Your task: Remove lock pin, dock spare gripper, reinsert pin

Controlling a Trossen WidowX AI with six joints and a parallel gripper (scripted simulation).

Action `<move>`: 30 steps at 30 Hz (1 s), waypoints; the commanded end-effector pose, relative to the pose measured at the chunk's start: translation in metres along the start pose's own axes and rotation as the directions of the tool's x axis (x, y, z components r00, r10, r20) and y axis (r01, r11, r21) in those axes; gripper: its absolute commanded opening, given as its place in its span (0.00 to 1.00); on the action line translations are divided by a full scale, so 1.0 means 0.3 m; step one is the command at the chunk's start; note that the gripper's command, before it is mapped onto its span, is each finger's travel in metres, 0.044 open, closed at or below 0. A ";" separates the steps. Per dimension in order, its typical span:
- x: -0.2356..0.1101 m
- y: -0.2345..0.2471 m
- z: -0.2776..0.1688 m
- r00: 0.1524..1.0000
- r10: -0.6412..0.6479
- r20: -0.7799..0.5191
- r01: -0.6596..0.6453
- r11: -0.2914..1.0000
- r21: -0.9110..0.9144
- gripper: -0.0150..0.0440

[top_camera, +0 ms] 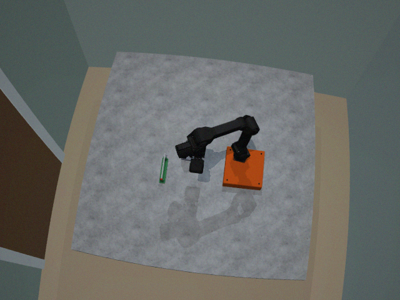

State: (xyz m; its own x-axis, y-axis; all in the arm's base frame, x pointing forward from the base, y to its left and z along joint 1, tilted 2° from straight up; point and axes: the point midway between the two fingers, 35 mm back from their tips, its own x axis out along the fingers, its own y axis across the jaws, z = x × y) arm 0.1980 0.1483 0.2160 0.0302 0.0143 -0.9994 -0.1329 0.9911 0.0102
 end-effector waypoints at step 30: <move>0.340 -0.013 0.610 0.962 -0.274 -0.014 -0.021 -0.025 -0.999 0.56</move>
State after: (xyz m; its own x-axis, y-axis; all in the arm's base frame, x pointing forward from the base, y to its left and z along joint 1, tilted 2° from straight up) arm 0.3810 0.1689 0.1203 0.0409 -0.2562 -0.9658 -0.9928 -0.1192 -0.0104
